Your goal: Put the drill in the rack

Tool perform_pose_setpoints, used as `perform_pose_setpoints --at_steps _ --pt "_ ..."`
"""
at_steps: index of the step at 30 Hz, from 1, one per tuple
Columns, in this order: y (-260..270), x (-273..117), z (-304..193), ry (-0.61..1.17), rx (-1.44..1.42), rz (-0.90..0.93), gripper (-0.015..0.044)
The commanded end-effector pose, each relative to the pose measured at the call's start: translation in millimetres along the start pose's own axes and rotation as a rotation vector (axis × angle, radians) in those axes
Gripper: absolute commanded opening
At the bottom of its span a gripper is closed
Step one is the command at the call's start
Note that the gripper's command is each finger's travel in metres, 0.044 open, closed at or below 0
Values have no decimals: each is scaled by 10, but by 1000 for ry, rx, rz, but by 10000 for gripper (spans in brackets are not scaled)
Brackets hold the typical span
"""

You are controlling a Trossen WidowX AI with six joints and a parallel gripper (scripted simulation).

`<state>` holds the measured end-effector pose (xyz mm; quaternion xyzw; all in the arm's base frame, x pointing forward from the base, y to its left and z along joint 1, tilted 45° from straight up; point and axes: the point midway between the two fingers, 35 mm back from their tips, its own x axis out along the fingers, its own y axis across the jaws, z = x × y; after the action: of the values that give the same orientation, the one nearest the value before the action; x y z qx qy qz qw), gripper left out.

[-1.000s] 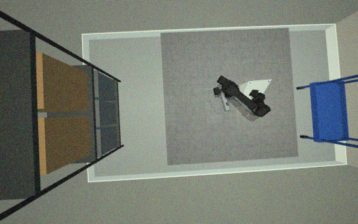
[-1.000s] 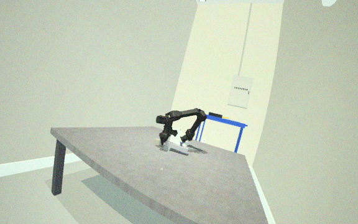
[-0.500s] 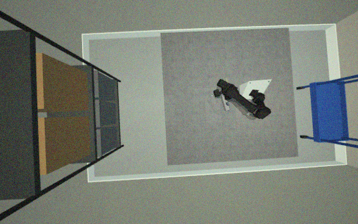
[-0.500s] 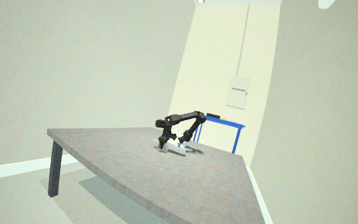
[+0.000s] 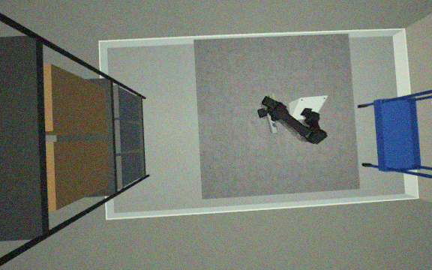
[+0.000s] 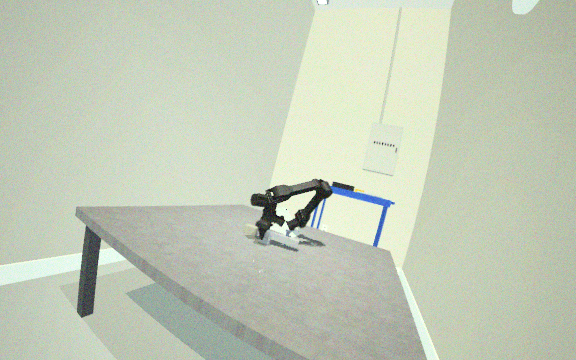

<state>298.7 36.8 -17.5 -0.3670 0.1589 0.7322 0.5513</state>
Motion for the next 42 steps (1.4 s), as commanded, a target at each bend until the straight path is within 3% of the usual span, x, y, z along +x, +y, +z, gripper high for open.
perform_pose_setpoints --at_steps 1,6,42 --pt "1 -2 -1 0 -1 0 125" --pt "1 -2 -1 0 -1 0 0" --pt "1 -2 -1 0 -1 0 0"
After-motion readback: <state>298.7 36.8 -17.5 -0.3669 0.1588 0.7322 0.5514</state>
